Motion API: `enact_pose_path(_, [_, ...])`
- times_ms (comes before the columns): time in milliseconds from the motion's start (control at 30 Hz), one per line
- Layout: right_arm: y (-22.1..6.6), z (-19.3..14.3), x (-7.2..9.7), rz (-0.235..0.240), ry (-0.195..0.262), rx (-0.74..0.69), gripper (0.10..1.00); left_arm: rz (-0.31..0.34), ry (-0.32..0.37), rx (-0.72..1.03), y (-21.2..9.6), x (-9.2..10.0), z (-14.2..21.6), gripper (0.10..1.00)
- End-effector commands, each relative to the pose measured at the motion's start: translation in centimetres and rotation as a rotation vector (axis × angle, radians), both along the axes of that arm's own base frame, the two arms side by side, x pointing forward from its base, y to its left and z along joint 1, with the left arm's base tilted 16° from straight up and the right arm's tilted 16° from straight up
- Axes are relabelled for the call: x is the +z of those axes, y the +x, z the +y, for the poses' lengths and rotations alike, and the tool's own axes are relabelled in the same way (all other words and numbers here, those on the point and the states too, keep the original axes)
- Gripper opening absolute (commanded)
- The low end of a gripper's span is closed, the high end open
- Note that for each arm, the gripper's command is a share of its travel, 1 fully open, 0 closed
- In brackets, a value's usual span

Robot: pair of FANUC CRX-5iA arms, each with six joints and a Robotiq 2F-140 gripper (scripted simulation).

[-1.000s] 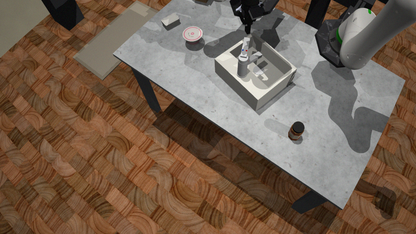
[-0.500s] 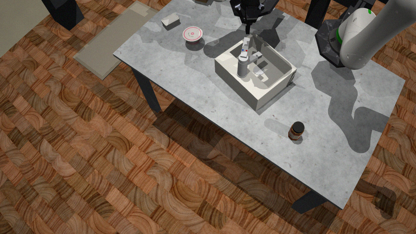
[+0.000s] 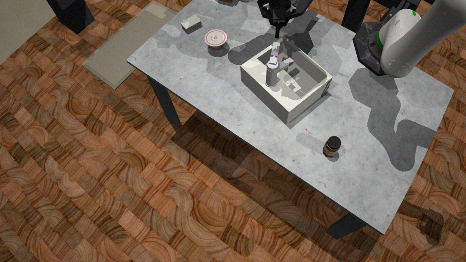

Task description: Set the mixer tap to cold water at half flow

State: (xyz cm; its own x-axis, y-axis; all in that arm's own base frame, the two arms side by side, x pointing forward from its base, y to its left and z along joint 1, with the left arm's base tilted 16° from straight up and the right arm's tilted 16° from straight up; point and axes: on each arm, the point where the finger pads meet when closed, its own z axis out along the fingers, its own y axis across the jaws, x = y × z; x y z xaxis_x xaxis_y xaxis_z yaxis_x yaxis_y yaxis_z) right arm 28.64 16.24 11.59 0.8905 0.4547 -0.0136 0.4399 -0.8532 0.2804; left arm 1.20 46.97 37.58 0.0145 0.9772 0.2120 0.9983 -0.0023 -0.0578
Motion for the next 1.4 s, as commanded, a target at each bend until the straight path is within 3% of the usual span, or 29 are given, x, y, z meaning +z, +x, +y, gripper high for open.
enact_pose_path(0, [0.03, 0.04, 0.04, -0.011, 0.005, -0.035, 0.099, 0.0, 0.002, 0.0, 0.01, 0.09, 0.01, 1.0])
enact_pose_path(867, [0.03, 0.04, 0.04, -0.026, 0.011, -0.089, 0.099, 0.0, 0.002, 0.0, 0.01, 0.09, 0.01, 1.0])
enact_pose_path(900, [0.03, 0.04, 0.04, -0.026, 0.011, -0.089, 0.455, 0.0, 0.002, 0.0, 0.01, 0.09, 0.01, 1.0])
enact_pose_path(1367, [0.03, 0.04, 0.04, -0.026, 0.011, -0.089, 0.455, 0.0, 0.002, 0.0, 0.01, 0.09, 0.01, 1.0])
